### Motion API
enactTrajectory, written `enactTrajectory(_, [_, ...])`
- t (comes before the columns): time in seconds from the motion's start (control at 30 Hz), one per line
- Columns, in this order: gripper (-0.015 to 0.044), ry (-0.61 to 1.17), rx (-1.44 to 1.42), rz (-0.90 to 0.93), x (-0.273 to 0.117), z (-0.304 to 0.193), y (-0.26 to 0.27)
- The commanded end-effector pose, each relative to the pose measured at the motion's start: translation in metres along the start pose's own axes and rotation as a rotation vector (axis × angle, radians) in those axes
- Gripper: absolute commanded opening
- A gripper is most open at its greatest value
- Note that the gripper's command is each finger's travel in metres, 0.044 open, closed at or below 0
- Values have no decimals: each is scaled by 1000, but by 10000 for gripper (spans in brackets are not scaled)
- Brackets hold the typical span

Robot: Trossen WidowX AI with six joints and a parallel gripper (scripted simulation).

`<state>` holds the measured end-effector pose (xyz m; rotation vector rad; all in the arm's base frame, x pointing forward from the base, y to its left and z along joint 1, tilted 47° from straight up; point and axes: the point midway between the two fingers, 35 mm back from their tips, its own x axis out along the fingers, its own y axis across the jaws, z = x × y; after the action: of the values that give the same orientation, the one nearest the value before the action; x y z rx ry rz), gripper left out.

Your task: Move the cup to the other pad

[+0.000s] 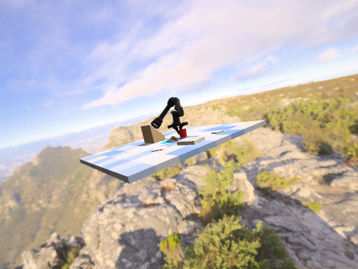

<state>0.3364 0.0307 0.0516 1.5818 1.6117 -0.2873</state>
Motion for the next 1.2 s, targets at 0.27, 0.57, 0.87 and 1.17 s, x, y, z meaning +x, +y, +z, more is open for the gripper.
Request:
enactTrajectory(0.27, [0,0,-1,0,-1,0,0])
enactTrajectory(0.57, [0,1,4,-1,-27,2,0])
enactTrajectory(0.87, [0,5,8,-1,-52,2,-1])
enactTrajectory(1.17, [0,7,16,5,-50,2,-1])
